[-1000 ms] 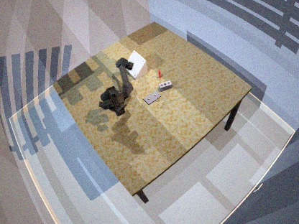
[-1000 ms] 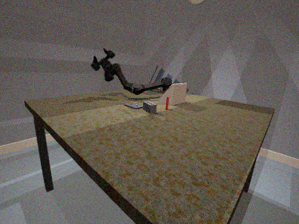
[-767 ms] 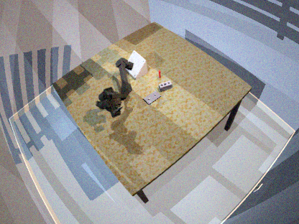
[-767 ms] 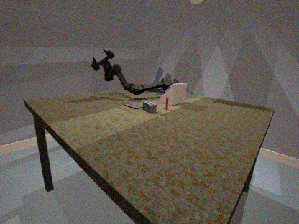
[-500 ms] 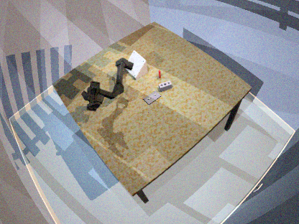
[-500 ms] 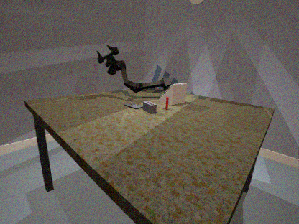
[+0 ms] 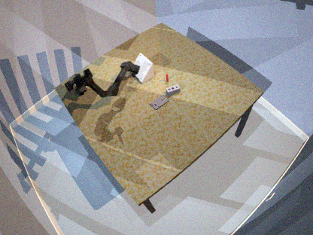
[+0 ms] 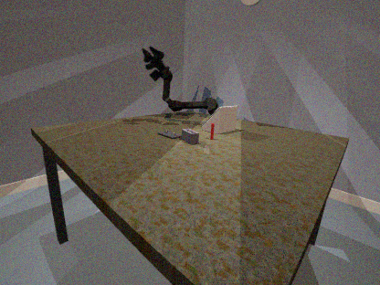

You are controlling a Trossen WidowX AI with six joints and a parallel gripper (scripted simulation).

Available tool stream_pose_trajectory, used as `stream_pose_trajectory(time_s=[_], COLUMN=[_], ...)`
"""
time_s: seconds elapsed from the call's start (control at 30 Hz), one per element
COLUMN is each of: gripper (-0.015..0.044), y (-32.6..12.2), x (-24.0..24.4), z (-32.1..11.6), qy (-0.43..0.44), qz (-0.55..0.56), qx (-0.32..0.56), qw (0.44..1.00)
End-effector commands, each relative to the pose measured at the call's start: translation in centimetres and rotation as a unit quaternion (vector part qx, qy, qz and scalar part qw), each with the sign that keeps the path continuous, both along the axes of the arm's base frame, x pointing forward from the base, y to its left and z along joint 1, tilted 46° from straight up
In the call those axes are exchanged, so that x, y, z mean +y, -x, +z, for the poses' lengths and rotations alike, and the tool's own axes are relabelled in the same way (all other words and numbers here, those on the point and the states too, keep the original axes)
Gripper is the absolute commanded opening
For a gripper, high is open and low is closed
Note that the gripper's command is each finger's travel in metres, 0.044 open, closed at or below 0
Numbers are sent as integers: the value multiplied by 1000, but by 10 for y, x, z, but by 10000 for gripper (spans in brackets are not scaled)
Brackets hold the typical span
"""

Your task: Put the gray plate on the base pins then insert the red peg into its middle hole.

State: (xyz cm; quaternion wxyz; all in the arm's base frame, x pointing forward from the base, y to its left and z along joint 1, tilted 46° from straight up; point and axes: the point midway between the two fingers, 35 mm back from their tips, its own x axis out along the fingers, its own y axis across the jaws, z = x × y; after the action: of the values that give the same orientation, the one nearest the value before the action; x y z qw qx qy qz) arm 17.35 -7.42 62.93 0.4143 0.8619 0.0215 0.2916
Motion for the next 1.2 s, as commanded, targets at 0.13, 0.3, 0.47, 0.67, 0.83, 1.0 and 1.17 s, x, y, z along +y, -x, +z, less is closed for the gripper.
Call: stream_pose_trajectory(time_s=[0.13, 0.3, 0.47, 0.67, 0.83, 1.0, 1.17], gripper=[440, 440, 440, 440, 440, 440, 440], y=[44, 55, 56, 34, -5, -46, -98], x=[74, 125, 194, 278, 326, 363, 387], z=[21, 22, 12, -24, -59, -107, -174], qy=[166, 270, 411, 587, 676, 774, 869], qz=[-103, -146, -194, -233, -252, -240, -201], qx=[-87, -121, -158, -187, -186, -177, -158], qw=[977, 944, 877, 752, 667, 559, 424])
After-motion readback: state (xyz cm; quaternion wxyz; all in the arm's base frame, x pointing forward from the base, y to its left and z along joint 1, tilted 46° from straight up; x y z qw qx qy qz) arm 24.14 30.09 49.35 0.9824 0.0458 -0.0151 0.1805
